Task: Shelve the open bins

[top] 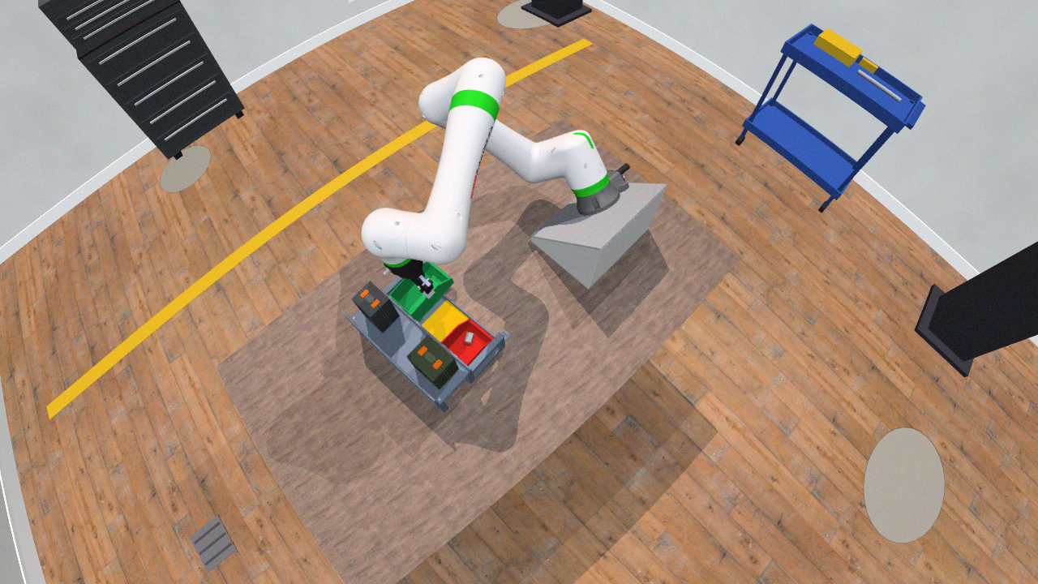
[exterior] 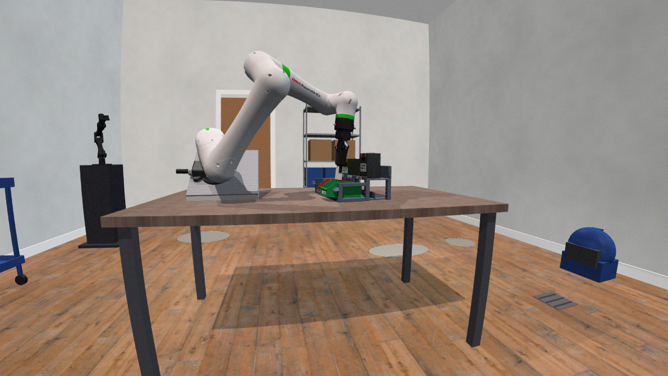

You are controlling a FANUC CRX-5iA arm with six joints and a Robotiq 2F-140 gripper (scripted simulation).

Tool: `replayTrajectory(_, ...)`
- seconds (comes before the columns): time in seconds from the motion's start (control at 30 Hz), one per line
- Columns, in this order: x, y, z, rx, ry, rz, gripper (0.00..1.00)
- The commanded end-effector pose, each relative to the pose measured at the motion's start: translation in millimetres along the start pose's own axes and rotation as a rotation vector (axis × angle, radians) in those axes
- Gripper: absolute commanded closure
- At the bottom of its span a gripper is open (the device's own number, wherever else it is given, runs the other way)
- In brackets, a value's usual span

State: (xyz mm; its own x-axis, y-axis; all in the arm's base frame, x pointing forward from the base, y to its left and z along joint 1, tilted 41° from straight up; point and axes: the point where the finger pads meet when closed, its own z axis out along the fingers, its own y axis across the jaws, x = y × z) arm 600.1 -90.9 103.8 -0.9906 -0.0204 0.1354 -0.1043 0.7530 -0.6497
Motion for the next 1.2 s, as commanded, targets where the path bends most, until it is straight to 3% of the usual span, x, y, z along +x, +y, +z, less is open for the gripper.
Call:
replayTrajectory(0.0,1,0,-7,0.000,0.000,0.000,0.94)
replayTrajectory(1.17,6,0,-56,0.000,0.000,0.000,0.94)
